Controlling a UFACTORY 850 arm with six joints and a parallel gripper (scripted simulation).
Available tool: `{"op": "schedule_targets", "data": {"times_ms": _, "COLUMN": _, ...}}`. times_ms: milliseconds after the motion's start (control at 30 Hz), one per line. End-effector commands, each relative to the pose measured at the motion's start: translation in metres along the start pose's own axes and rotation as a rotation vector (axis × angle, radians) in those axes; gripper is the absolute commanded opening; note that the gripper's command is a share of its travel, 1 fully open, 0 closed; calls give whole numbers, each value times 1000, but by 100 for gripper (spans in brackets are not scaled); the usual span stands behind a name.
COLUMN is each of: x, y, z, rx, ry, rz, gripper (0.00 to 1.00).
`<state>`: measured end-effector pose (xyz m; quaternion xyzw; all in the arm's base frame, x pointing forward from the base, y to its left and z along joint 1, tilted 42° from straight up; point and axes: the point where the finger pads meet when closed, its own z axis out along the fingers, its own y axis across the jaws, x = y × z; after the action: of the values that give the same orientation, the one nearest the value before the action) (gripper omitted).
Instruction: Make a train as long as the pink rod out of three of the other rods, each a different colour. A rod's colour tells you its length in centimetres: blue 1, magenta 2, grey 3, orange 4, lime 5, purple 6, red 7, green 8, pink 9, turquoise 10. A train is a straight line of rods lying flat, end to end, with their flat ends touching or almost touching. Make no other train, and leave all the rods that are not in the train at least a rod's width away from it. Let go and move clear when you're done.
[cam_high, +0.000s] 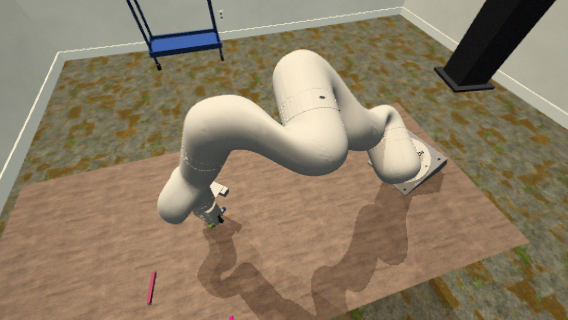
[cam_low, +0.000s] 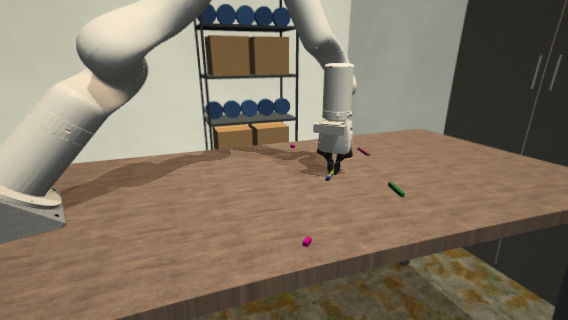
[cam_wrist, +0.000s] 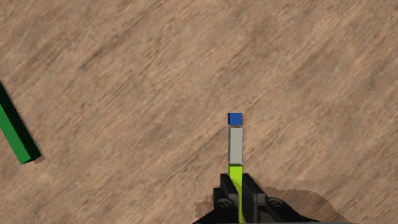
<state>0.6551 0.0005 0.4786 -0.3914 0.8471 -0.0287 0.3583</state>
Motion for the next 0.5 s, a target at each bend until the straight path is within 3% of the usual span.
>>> {"op": "schedule_targets", "data": {"times_ms": 0, "x": -1, "y": -1, "z": -1, "rx": 2, "ry": -1, "rz": 0, "gripper": 4}}
{"op": "schedule_targets", "data": {"times_ms": 433, "x": -1, "y": -1, "z": -1, "rx": 2, "ry": -1, "rz": 0, "gripper": 4}}
{"op": "schedule_targets", "data": {"times_ms": 467, "x": -1, "y": -1, "z": -1, "rx": 2, "ry": -1, "rz": 0, "gripper": 8}}
